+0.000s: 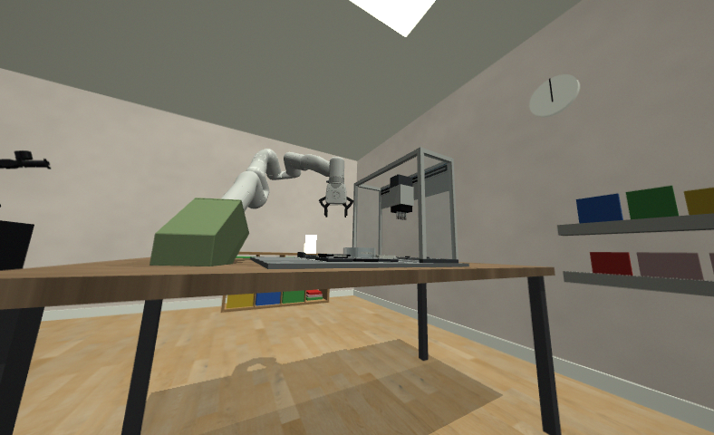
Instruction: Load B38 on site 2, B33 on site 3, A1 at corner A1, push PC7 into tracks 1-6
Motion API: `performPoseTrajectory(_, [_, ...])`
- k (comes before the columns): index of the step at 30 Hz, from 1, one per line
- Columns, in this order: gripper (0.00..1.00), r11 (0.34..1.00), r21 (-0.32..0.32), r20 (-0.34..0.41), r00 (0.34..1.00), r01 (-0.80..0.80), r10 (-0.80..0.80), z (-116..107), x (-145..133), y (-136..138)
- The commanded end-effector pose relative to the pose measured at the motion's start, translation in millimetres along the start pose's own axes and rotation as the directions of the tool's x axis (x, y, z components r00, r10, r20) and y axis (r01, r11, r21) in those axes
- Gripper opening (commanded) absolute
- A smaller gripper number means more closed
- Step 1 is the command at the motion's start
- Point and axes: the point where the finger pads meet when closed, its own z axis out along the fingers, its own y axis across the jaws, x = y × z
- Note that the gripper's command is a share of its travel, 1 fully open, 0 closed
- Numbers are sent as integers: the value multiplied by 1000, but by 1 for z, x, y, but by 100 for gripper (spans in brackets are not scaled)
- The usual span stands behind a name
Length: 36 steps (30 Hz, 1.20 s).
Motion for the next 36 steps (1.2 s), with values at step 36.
performPoseTrajectory(36, [100, 946, 11, 16, 946, 323, -323, 42, -133, 18])
